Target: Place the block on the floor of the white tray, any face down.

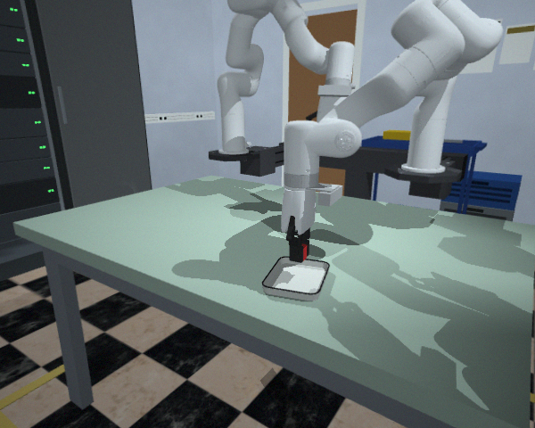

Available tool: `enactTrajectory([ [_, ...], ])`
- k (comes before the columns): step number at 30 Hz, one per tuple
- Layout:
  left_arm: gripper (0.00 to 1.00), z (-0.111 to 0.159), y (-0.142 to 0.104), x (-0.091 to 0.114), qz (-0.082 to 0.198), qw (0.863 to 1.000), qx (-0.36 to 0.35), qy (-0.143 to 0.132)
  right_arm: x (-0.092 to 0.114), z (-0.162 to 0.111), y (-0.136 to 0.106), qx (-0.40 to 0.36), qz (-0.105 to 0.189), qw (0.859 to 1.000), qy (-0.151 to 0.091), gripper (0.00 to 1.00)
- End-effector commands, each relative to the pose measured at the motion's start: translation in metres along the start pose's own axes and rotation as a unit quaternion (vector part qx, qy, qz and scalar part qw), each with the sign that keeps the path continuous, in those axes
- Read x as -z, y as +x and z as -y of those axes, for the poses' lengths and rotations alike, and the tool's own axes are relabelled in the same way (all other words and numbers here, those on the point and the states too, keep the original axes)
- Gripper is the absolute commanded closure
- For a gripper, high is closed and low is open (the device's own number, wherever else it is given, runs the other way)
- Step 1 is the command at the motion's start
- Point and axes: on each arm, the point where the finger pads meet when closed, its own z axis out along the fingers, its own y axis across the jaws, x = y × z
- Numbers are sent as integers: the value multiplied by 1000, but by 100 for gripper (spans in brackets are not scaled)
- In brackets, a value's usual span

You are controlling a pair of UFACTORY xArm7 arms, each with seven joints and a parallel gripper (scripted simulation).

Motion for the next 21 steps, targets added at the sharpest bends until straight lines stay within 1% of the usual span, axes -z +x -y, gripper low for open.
enactTrajectory([
  [1,100,-2,-1,-7,1,1000,0,-2,2,2,2,-1,-2,1000,3,0],
  [4,100,-3,-1,-14,1,1000,0,-2,2,2,2,-1,-2,1000,3,0],
  [6,100,-3,-1,-14,1,1000,0,-2,2,2,2,-1,-2,1000,3,0],
  [15,100,-4,-2,-36,1,1000,0,-2,2,2,2,-1,-2,1000,3,0],
  [21,100,-4,-2,-44,1,1000,0,-2,2,2,2,-1,-2,1000,3,0],
])
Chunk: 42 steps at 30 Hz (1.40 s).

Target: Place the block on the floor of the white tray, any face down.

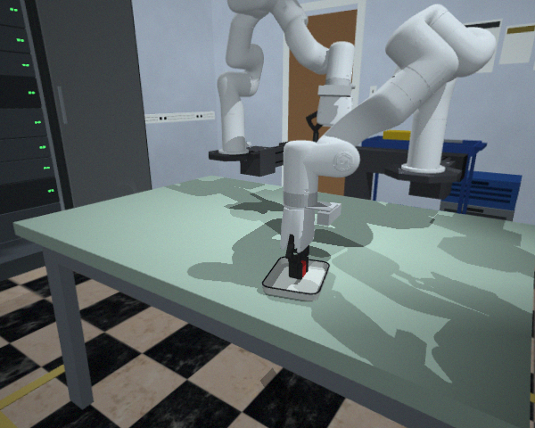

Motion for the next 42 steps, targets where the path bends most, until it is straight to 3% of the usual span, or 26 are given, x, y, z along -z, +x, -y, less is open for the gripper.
enactTrajectory([
  [1,100,-2,-2,-3,1,1000,0,-2,2,2,2,-1,-2,1000,3,0],
  [42,100,-2,-2,-7,1,1000,0,-2,2,2,2,-1,-2,1000,3,0],
])
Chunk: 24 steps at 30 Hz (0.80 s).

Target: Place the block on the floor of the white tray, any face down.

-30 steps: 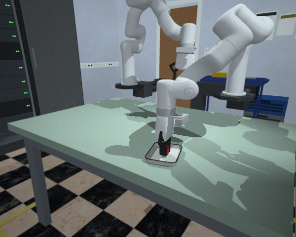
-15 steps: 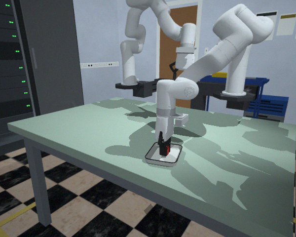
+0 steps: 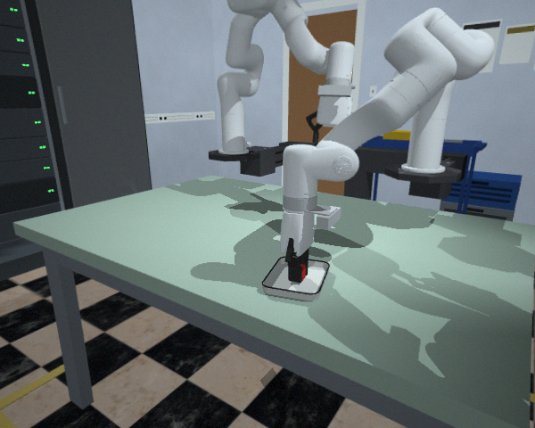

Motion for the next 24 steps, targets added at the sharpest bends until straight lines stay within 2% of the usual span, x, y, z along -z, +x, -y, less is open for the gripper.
enactTrajectory([
  [1,100,-2,-1,2,1,1000,0,-2,2,2,2,-1,-2,1000,3,0],
  [13,100,-2,-1,2,1,1000,0,-2,2,2,2,-1,-2,1000,3,0],
  [14,48,-2,-1,2,1,1000,0,-2,2,2,2,-1,-2,1000,3,0],
  [24,48,-2,-1,2,1,1000,0,-2,2,2,2,-1,-2,1000,3,0],
])
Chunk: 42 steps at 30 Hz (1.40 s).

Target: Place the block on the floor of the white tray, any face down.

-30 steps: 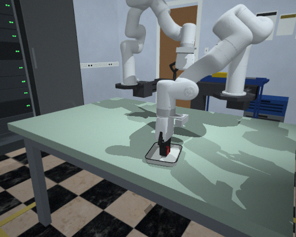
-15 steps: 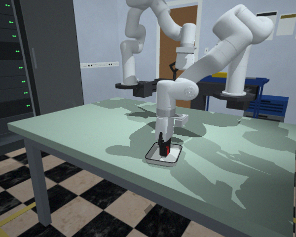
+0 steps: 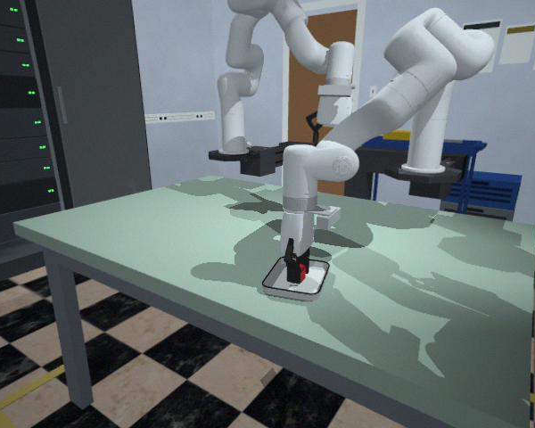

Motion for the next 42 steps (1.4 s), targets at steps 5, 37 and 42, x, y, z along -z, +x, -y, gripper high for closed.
enactTrajectory([
  [5,48,-2,-1,2,1,1000,0,-2,2,2,2,-1,-2,1000,3,0],
  [37,48,-2,-1,17,1,1000,0,-2,2,2,2,-1,-2,1000,3,0],
  [42,48,-2,-1,28,1,1000,0,-2,2,2,2,-1,-2,1000,3,0],
])
